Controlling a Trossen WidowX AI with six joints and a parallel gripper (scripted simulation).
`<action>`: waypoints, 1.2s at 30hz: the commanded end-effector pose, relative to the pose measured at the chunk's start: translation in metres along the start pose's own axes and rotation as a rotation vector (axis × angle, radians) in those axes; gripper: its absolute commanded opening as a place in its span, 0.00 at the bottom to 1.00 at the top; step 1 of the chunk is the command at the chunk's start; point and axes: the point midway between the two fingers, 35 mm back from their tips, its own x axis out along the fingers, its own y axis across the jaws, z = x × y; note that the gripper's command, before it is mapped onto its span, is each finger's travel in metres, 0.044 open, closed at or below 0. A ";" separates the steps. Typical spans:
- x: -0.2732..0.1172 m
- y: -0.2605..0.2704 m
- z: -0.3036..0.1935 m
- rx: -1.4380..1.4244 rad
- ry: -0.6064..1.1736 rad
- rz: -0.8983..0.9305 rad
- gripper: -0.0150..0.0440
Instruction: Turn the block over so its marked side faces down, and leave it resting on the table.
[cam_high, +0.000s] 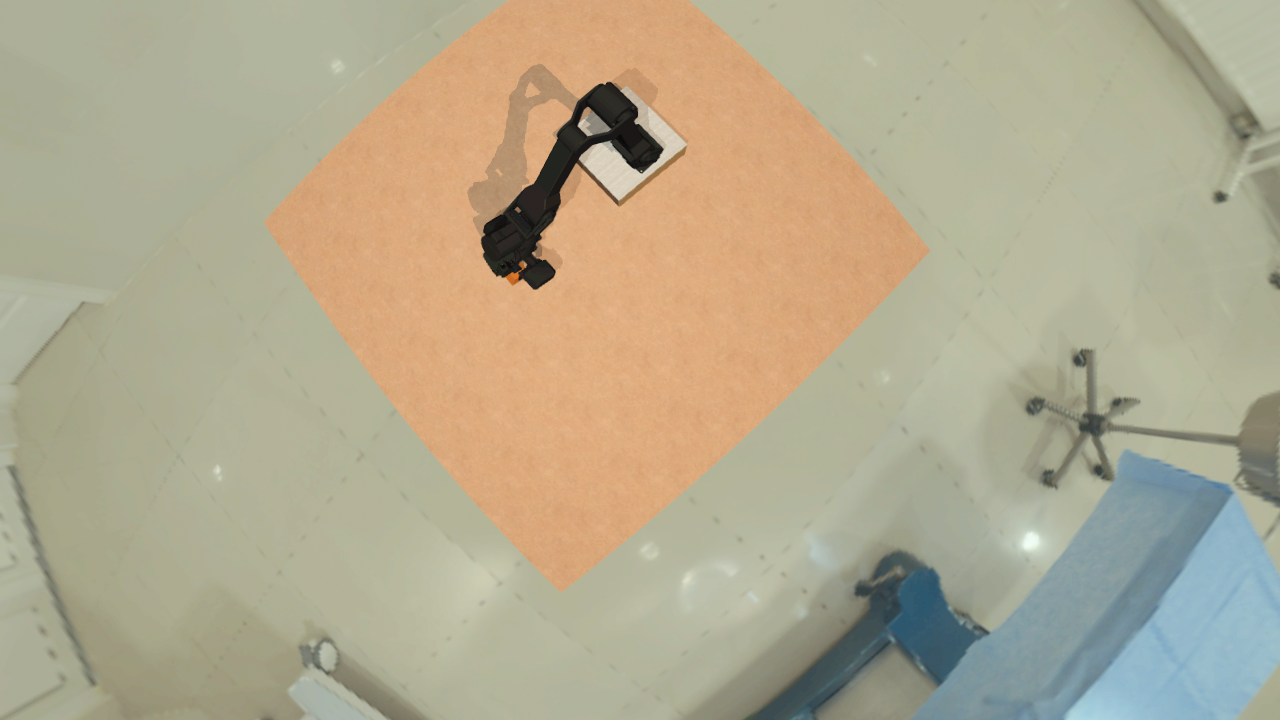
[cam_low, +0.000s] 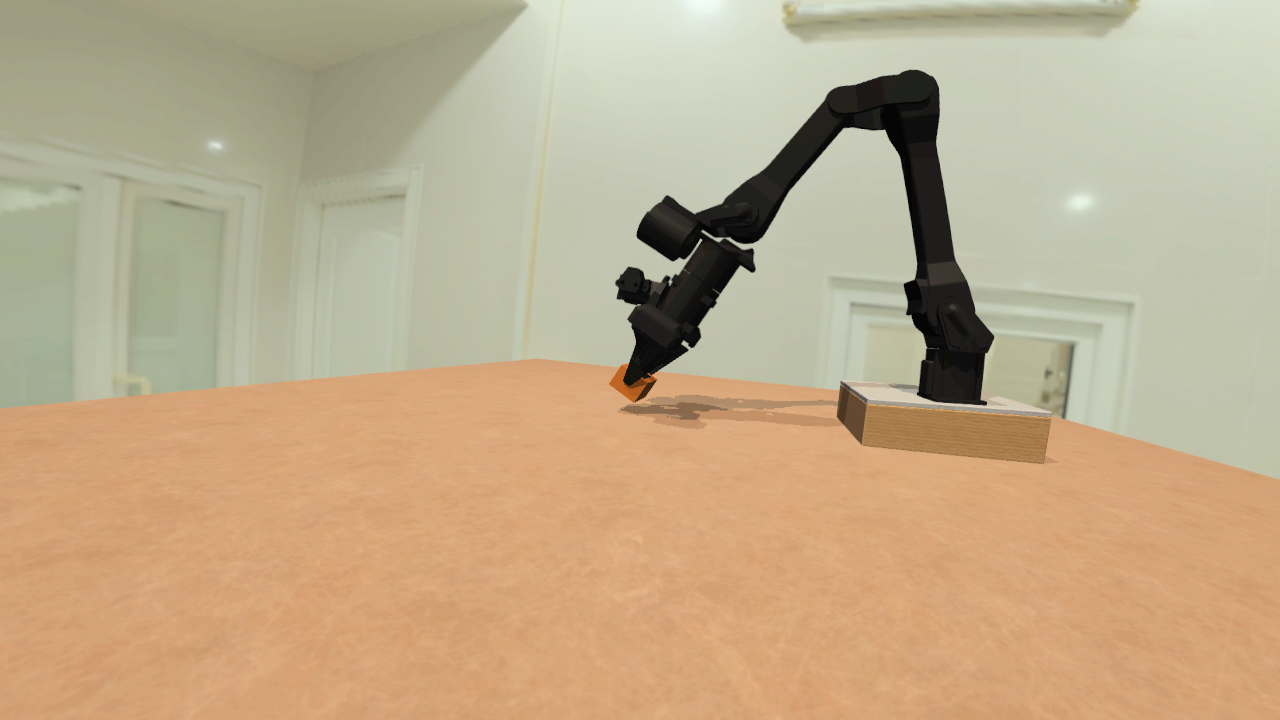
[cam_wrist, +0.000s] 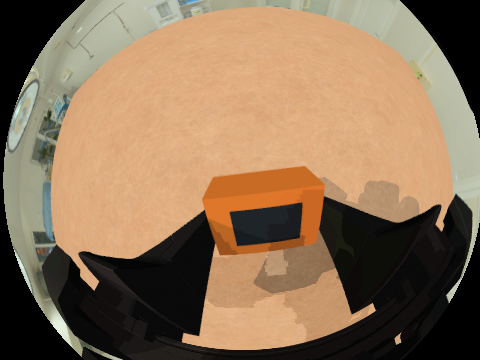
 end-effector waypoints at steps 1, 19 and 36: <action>-0.002 0.001 -0.002 0.004 -0.032 0.004 0.25; 0.033 0.000 -0.005 0.004 -0.274 0.002 0.25; 0.032 0.001 -0.016 0.005 -0.521 0.003 0.25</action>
